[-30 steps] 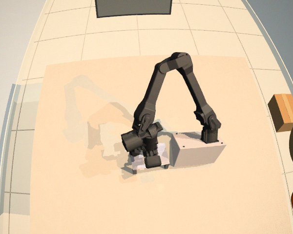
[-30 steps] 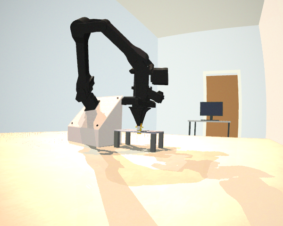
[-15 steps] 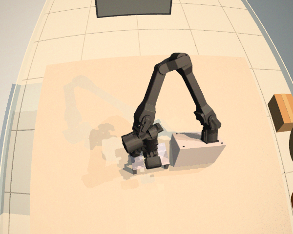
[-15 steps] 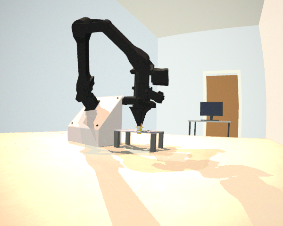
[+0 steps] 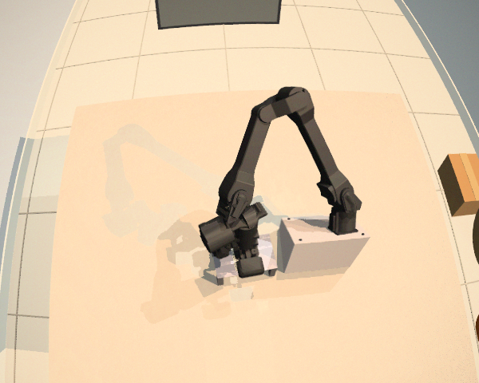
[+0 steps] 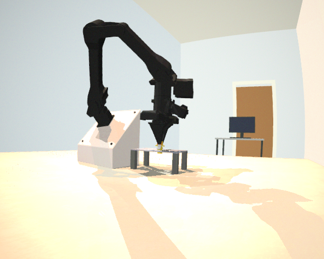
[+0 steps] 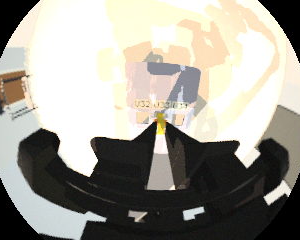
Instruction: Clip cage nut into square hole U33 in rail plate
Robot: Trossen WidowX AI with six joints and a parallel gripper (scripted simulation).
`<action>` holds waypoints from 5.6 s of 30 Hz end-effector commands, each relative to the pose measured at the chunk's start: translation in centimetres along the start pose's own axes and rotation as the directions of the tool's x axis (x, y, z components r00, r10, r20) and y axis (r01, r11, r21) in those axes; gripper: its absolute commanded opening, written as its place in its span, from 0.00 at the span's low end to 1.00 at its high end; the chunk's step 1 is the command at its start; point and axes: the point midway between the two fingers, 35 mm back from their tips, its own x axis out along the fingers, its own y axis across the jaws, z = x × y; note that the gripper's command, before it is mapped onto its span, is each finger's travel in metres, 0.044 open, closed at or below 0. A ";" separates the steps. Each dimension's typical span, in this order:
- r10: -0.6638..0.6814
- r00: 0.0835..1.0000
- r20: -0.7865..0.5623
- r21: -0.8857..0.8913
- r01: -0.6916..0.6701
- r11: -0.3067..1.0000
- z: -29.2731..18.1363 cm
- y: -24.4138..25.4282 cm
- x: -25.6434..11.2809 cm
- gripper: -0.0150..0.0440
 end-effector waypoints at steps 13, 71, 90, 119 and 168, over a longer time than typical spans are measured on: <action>0.003 1.000 0.002 0.002 -0.003 1.000 0.0 0.1 0.0 0.30; 0.111 0.994 0.001 0.000 -0.111 0.994 0.0 -0.3 0.3 0.30; 0.134 0.991 0.001 -0.001 -0.134 0.991 0.0 -0.4 0.4 0.30; 0.169 0.986 0.001 -0.001 -0.169 0.986 0.1 -0.5 0.4 0.30; 0.262 0.965 0.001 -0.003 -0.262 0.965 0.1 -1.0 0.6 0.30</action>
